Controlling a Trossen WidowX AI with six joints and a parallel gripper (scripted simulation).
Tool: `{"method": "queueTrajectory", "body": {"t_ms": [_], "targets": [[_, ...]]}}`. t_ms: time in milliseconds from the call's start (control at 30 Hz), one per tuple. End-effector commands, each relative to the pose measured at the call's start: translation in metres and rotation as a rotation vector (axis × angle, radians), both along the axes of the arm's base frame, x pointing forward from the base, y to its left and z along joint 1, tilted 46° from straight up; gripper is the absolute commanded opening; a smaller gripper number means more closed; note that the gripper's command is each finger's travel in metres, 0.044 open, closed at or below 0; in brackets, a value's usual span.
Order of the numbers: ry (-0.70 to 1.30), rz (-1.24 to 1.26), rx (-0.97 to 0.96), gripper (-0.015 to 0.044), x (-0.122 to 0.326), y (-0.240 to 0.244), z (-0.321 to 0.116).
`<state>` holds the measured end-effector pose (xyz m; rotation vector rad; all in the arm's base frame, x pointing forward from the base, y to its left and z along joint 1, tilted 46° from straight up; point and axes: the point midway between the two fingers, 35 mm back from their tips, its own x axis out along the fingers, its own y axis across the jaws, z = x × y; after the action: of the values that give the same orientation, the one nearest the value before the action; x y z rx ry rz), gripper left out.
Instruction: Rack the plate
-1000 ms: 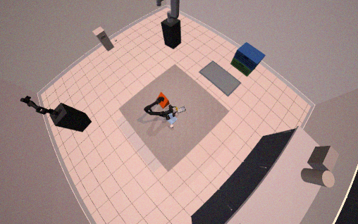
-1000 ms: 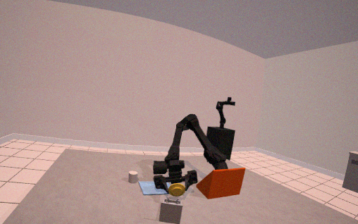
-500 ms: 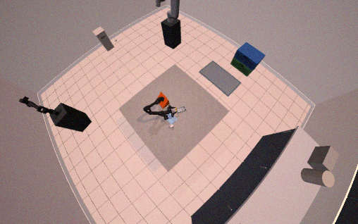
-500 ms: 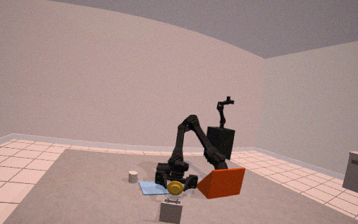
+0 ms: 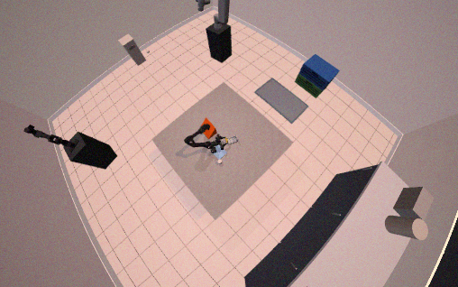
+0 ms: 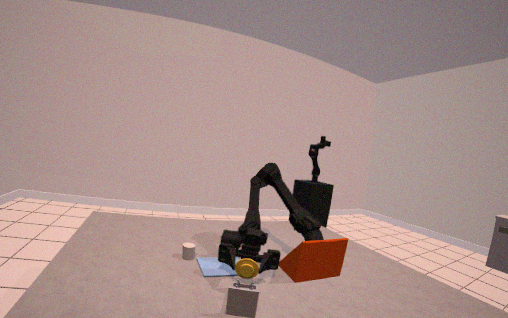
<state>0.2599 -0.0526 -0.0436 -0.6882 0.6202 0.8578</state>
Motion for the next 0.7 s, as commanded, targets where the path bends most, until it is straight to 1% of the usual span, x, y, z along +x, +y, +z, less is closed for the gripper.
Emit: {"method": "queueTrajectory", "body": {"t_ms": [0, 667], "targets": [[0.005, 0.003, 0.003, 0.0000, 0.004, 0.005, -0.007], [-0.008, 0.009, 0.002, 0.0000, 0.015, 0.016, -0.021]]}}
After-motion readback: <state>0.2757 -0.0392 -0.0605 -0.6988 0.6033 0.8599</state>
